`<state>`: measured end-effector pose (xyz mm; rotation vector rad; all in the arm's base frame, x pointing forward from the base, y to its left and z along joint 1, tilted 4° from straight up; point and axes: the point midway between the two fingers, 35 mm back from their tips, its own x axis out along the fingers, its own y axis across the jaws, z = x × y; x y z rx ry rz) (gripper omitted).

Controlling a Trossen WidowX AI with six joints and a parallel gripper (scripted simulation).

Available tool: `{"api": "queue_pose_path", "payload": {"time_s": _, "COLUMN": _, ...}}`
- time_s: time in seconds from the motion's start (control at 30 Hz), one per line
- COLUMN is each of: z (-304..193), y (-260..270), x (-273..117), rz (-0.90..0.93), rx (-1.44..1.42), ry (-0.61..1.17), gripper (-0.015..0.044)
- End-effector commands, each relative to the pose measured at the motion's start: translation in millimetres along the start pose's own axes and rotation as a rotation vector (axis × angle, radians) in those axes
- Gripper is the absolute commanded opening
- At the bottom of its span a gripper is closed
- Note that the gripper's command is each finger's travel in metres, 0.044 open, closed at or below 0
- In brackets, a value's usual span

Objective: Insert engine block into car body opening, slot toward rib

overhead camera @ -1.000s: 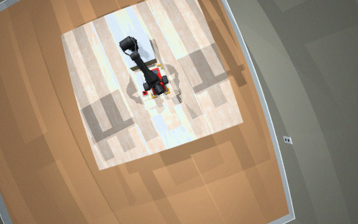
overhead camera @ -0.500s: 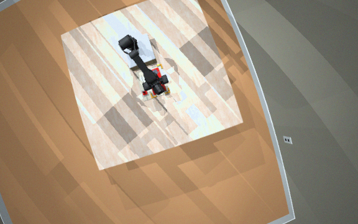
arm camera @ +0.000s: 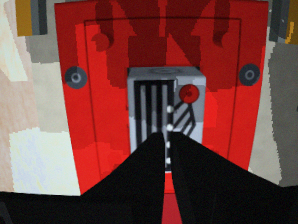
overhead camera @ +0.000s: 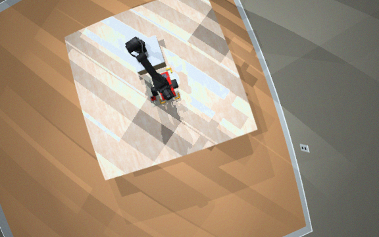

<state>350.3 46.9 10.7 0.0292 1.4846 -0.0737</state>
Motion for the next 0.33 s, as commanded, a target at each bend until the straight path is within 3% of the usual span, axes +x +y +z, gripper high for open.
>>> {"api": "queue_pose_path", "payload": {"time_s": 0.0, "z": 0.0, "y": -0.9, "x": -0.3, "rz": -0.006, "rx": -0.003, "ry": 0.000, "gripper": 0.0000}}
{"api": "queue_pose_path", "payload": {"time_s": 0.3, "z": 0.0, "y": -0.9, "x": -0.3, "rz": -0.006, "rx": -0.003, "ry": 0.000, "gripper": 0.0000}}
